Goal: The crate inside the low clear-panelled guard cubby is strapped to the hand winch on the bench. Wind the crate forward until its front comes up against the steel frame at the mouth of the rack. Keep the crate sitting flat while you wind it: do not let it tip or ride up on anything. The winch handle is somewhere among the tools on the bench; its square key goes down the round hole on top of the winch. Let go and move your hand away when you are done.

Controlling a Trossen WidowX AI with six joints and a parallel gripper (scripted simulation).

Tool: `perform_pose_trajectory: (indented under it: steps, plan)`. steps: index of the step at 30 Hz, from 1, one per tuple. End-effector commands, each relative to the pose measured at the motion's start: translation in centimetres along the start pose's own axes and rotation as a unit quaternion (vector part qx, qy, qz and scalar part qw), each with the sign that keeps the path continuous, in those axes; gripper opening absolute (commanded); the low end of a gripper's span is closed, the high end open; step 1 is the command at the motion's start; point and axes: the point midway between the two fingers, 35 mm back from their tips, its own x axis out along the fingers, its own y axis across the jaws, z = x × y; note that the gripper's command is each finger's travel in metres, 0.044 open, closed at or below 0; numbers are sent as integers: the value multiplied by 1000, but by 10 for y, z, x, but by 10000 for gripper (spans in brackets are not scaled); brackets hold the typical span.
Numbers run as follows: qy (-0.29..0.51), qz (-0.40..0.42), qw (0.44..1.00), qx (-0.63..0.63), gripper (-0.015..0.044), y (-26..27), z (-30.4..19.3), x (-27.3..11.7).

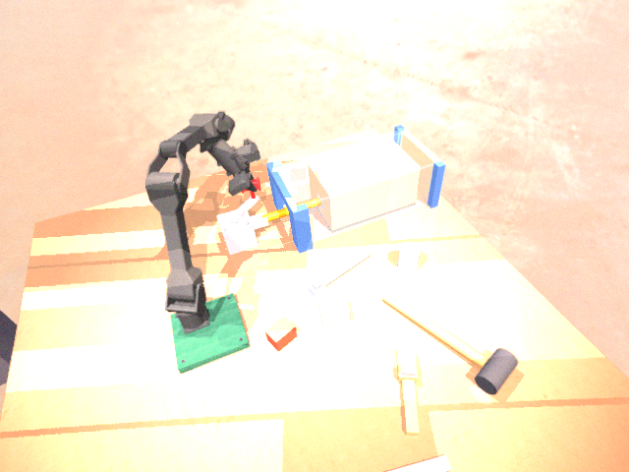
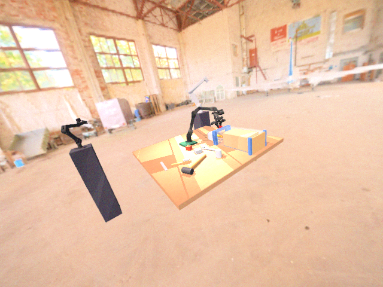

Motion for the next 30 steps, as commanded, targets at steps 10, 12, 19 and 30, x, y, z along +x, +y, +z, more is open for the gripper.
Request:
perform_pose_trajectory:
  steps: [10, 12, 19, 30]
  plan:
    - [14, 12, 1000, -9, 0, 15, -29, -10]
    - [14, 12, 1000, -9, 0, 16, -31, -11]
    - [15, 12, 1000, -9, 0, 18, -39, -16]
    - [15, 12, 1000, -9, 0, 20, -52, -22]
